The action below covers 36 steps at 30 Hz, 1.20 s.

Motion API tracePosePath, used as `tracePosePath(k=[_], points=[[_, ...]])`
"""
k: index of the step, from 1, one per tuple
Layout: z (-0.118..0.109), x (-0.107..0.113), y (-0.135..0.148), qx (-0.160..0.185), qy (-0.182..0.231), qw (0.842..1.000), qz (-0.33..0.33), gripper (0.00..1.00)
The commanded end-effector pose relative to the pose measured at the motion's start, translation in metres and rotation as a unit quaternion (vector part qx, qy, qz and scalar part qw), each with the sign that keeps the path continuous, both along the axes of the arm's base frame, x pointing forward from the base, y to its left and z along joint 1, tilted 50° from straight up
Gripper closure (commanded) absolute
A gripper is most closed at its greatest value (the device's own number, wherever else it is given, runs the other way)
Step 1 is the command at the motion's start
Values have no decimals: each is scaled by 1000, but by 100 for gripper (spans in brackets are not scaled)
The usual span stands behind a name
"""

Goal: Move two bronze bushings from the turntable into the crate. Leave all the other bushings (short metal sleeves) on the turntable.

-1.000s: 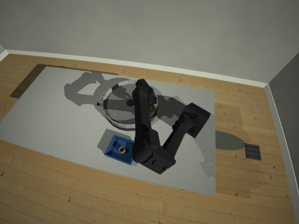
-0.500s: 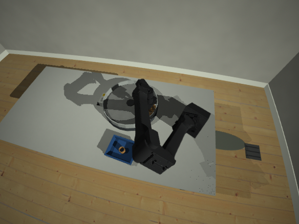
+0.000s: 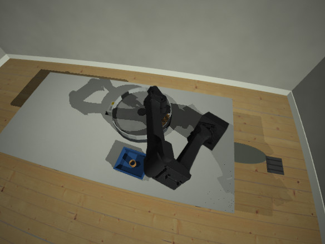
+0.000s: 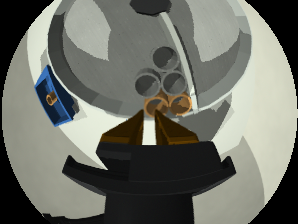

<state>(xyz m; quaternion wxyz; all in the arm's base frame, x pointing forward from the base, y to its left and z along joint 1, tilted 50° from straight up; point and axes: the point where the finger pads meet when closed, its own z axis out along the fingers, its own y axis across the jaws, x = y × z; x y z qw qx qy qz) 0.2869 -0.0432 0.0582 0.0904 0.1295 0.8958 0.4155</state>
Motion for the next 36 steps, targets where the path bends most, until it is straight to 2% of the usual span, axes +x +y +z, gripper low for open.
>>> tracePosePath(k=[1, 13, 14, 15, 21, 23, 24, 25, 29, 30, 36], points=[[-1, 2, 2, 0, -1, 1000, 10, 86], [-1, 2, 2, 0, -1, 1000, 10, 86], [0, 4, 2, -1, -2, 1000, 10, 86], [7, 16, -4, -5, -7, 1000, 5, 86], [23, 41, 1, -4, -10, 1000, 5, 86], [23, 41, 1, -5, -9, 1000, 5, 86], [15, 28, 8, 4, 5, 1000, 6, 86], [14, 26, 10, 5, 8, 1000, 6, 86], [14, 26, 10, 5, 8, 1000, 6, 86], [20, 36, 4, -2, -4, 1000, 5, 86], [20, 36, 4, -2, -5, 1000, 6, 86]])
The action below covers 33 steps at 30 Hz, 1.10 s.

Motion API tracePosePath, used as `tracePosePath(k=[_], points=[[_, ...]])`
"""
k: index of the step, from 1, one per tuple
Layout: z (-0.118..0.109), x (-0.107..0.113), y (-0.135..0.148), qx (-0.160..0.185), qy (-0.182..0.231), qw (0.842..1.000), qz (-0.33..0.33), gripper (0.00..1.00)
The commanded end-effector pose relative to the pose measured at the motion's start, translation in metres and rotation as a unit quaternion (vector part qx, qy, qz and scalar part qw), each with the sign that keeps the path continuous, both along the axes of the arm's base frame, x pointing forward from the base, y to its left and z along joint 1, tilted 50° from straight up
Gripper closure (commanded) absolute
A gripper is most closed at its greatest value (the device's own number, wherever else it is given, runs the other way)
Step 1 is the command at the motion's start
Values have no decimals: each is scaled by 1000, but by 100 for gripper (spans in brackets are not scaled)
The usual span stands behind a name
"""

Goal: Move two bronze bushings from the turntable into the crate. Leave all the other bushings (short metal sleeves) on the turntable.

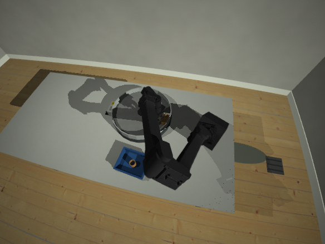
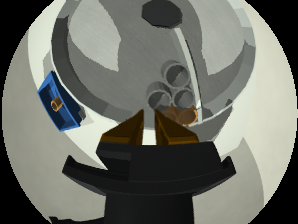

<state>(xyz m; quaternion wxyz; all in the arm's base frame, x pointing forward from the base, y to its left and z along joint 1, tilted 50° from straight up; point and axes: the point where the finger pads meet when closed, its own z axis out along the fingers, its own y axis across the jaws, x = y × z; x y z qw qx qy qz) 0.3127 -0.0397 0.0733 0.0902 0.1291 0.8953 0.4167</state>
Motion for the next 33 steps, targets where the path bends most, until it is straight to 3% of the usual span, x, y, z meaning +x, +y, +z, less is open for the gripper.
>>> tracePosePath(k=[1, 33], points=[[5, 11, 0, -3, -5, 1000, 6, 86], [2, 12, 0, -4, -3, 1000, 6, 86]])
